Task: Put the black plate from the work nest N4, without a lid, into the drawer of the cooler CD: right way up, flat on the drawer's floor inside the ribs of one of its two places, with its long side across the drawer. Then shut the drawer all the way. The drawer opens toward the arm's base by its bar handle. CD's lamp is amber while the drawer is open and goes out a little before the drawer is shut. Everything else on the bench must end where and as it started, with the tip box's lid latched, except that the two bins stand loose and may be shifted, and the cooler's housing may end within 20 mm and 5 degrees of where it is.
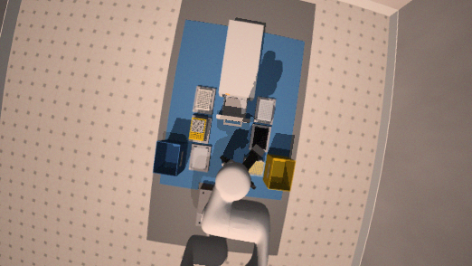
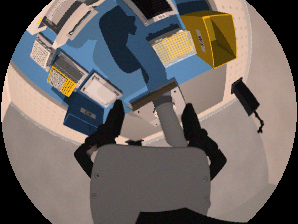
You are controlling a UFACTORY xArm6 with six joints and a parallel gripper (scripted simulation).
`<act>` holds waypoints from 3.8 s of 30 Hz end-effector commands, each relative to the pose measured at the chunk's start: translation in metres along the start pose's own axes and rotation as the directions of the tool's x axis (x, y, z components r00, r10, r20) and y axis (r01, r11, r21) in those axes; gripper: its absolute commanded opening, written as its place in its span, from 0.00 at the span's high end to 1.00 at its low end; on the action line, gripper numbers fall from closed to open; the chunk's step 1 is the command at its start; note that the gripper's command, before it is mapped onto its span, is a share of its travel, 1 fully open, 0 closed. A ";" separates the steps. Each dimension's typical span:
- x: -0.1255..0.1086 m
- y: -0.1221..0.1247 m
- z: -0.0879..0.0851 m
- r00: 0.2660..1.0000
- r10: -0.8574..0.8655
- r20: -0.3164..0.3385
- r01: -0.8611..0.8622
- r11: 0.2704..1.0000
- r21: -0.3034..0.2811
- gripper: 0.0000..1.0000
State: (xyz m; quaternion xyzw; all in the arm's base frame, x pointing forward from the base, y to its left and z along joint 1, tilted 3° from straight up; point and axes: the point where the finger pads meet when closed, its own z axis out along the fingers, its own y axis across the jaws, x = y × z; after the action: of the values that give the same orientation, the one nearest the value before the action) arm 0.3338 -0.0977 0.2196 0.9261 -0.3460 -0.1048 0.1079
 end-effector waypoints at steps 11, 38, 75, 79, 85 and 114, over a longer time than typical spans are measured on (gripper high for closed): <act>0.020 -0.039 -0.010 0.972 -0.224 -0.065 0.229 0.970 0.080 0.00; 0.046 -0.098 -0.028 0.826 -0.520 -0.218 0.553 0.823 0.130 0.00; 0.117 -0.151 0.037 0.243 -0.937 -0.250 0.963 0.263 -0.049 0.79; 0.130 -0.161 0.048 0.113 -0.964 -0.241 0.987 0.136 -0.082 0.79; 0.150 -0.175 0.066 -0.085 -0.972 -0.220 0.990 -0.058 -0.128 0.79; 0.150 -0.175 0.066 -0.566 -0.814 -0.127 0.816 -0.534 -0.221 0.79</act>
State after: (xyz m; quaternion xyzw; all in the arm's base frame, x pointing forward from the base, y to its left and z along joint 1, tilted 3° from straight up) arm 0.5335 -0.0760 0.0894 0.7496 0.6614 -0.0254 -0.0017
